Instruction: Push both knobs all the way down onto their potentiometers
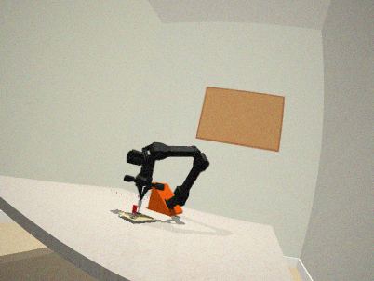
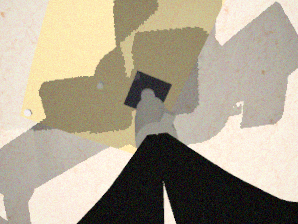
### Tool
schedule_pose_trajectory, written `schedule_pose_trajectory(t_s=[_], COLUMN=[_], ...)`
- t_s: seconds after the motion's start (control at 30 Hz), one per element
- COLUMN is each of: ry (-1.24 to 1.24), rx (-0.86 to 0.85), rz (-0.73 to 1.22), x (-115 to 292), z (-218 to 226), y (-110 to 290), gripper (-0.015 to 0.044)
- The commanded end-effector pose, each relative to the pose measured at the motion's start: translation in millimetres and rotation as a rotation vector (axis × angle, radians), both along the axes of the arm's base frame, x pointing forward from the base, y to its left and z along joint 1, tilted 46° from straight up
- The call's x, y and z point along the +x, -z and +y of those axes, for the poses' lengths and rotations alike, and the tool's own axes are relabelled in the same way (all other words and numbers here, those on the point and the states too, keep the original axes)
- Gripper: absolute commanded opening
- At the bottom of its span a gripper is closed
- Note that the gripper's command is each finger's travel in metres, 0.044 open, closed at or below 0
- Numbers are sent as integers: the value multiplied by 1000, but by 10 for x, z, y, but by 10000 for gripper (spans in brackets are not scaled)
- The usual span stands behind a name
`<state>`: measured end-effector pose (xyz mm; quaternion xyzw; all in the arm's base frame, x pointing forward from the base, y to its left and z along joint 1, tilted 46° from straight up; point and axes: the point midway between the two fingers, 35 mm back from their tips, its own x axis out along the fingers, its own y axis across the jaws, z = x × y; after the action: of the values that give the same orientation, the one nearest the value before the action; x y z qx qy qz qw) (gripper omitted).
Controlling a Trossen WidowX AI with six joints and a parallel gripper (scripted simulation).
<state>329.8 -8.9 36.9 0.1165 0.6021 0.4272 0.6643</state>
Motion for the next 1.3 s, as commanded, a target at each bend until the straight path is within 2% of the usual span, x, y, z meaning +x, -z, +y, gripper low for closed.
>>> schedule_pose_trajectory(t_s=[0.0, 1.27], ry=[5, 5], rx=[3, 3], rz=[-1, -1], x=[6, -7], z=[9, 104], y=[1, 93], gripper=[0, 0])
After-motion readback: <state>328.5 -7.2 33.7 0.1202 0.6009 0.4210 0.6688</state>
